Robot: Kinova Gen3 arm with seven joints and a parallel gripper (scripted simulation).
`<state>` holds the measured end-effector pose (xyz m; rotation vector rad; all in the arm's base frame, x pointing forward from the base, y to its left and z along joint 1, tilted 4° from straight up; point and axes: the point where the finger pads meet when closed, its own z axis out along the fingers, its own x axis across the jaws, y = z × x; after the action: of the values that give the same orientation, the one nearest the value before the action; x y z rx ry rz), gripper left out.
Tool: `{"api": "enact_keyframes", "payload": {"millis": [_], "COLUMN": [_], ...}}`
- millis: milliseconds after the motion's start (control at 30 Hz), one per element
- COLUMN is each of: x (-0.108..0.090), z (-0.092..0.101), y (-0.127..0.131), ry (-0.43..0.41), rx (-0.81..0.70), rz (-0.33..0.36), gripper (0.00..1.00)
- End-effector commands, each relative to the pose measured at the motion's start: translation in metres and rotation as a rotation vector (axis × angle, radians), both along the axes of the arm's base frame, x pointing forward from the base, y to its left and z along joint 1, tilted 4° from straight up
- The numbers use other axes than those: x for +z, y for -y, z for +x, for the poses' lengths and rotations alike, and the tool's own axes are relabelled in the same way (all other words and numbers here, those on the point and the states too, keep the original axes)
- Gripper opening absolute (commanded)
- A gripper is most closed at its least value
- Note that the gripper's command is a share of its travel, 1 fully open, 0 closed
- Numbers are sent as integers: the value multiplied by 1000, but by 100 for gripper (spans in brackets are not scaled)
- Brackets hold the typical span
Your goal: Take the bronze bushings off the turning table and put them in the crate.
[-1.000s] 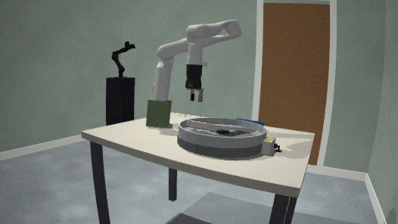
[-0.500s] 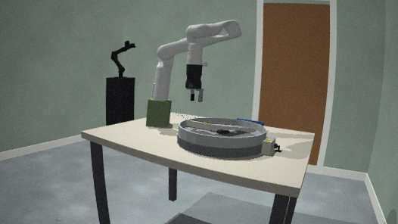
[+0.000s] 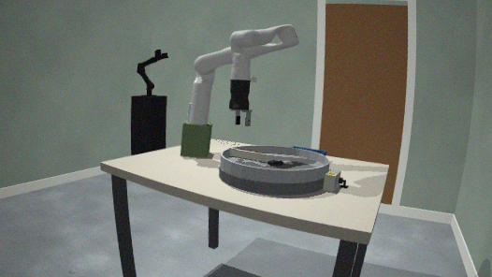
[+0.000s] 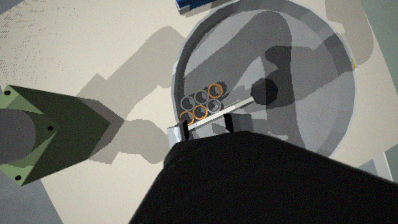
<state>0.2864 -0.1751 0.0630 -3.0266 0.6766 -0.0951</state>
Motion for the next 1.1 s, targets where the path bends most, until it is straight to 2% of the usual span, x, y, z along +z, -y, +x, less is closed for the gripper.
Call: {"api": "enact_keyframes", "payload": {"millis": [0, 400, 433, 567, 967, 1067], "x": [0, 0, -5, -25, -25, -40], "z": [0, 0, 7, 34, 34, 55], "y": [0, 0, -3, -15, -15, -25], "ry": [1, 1, 1, 1, 1, 1], "rx": [0, 0, 0, -1, -1, -2], "rz": [0, 0, 0, 0, 0, 0], "gripper": [100, 100, 27, 27, 27, 27]}}
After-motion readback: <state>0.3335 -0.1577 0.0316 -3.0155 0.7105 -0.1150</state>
